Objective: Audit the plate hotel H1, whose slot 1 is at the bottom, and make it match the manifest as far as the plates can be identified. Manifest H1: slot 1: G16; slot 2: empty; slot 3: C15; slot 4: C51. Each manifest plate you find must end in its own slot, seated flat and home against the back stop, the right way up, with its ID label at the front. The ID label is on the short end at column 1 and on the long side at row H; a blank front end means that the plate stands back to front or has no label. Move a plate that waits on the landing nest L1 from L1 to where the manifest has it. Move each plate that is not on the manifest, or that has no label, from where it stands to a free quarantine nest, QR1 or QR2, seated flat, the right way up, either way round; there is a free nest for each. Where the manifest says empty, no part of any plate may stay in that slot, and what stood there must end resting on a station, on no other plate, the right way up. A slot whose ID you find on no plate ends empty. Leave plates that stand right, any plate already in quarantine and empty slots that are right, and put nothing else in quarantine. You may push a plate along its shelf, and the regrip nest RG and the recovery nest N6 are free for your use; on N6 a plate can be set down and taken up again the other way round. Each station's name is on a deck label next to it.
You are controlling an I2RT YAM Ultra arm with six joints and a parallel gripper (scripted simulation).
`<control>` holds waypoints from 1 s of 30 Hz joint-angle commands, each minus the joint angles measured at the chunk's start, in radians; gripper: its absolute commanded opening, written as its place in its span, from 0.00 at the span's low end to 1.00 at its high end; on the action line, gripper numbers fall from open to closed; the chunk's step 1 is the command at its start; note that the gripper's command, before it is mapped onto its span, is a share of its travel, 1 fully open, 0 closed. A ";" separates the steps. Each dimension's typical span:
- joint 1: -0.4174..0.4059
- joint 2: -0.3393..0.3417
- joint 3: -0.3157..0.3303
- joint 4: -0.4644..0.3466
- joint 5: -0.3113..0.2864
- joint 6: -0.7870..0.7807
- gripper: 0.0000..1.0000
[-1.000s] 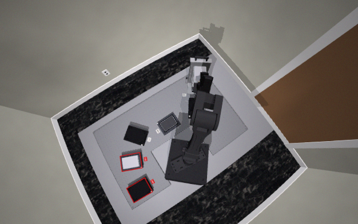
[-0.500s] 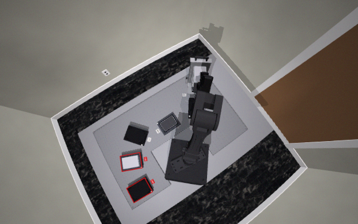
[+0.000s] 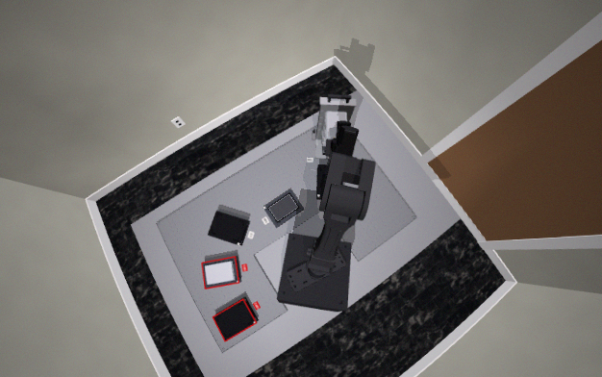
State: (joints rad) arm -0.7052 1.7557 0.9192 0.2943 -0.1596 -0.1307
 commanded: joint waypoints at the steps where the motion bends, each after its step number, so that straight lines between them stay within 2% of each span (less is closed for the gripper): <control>1: 0.001 -0.008 0.015 0.025 -0.001 0.001 0.00; 30: -0.027 -0.116 -0.166 0.095 -0.026 -0.013 0.00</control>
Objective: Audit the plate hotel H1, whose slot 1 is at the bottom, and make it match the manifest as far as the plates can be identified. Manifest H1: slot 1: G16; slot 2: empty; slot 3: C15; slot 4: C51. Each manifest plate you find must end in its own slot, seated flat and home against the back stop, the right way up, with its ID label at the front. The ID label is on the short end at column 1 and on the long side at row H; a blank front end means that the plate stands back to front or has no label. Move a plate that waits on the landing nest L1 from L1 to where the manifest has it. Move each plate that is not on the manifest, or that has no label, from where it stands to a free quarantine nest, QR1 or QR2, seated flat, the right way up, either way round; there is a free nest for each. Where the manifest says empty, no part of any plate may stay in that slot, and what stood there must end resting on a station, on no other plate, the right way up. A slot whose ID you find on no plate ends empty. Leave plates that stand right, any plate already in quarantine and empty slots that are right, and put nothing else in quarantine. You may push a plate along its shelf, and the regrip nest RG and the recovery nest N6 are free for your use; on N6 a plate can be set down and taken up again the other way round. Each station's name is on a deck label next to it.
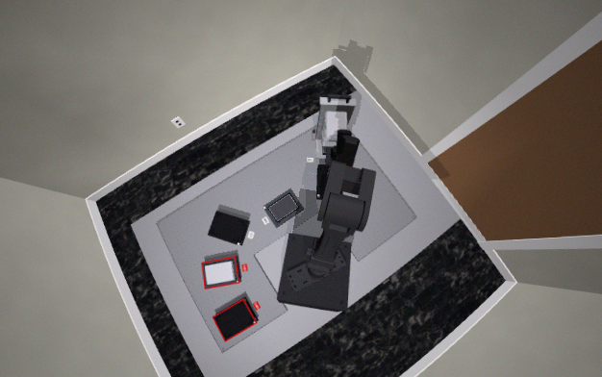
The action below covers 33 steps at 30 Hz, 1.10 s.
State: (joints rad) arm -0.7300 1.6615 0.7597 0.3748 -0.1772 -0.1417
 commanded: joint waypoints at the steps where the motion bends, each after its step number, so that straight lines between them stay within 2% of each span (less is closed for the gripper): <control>1: -0.004 -0.026 -0.013 0.017 -0.010 -0.003 0.00; 33: -0.046 -0.151 -0.202 0.075 -0.046 -0.024 0.00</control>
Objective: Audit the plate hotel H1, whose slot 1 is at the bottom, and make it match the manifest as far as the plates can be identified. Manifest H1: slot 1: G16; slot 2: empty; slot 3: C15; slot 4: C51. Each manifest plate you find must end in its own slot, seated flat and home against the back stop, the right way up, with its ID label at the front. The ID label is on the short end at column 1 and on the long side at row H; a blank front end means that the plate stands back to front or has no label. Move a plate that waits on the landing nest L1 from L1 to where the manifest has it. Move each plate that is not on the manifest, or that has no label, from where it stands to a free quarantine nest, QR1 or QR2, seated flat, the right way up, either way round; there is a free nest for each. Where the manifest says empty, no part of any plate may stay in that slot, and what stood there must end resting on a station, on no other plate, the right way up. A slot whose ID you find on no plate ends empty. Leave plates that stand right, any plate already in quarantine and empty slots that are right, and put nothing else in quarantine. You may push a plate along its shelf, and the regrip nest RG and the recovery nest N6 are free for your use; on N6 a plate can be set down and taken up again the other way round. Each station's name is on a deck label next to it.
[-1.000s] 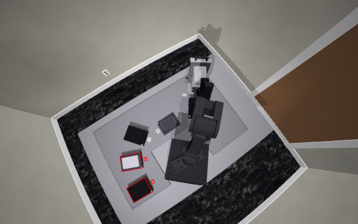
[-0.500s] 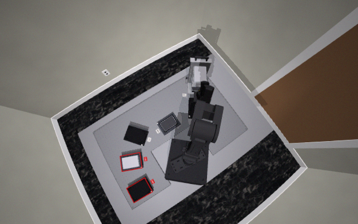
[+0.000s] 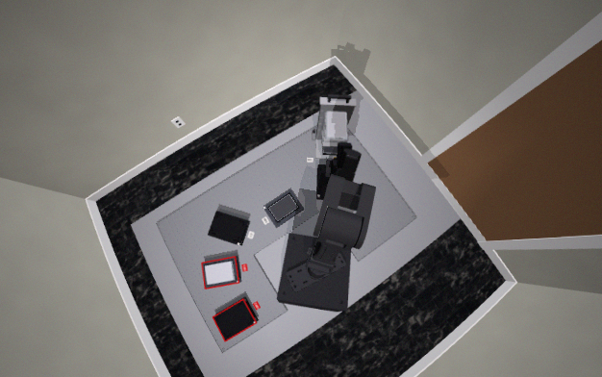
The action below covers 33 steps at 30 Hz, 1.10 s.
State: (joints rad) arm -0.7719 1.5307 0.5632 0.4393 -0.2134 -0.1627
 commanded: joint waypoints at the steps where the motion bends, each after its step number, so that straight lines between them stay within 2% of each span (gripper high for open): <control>1: -0.006 -0.025 -0.012 0.013 -0.012 -0.004 0.00; 12: -0.023 -0.067 -0.071 0.026 -0.027 -0.013 0.00; 19: -0.021 0.020 -0.095 0.138 -0.025 -0.012 0.00; 23: 0.026 0.005 -0.125 0.157 0.016 0.012 0.00; 25: 0.026 0.005 -0.125 0.157 0.016 0.012 0.00; 33: 0.129 -0.020 -0.176 0.191 0.106 0.063 0.00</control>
State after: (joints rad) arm -0.6655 1.5261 0.3939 0.6086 -0.1490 -0.1238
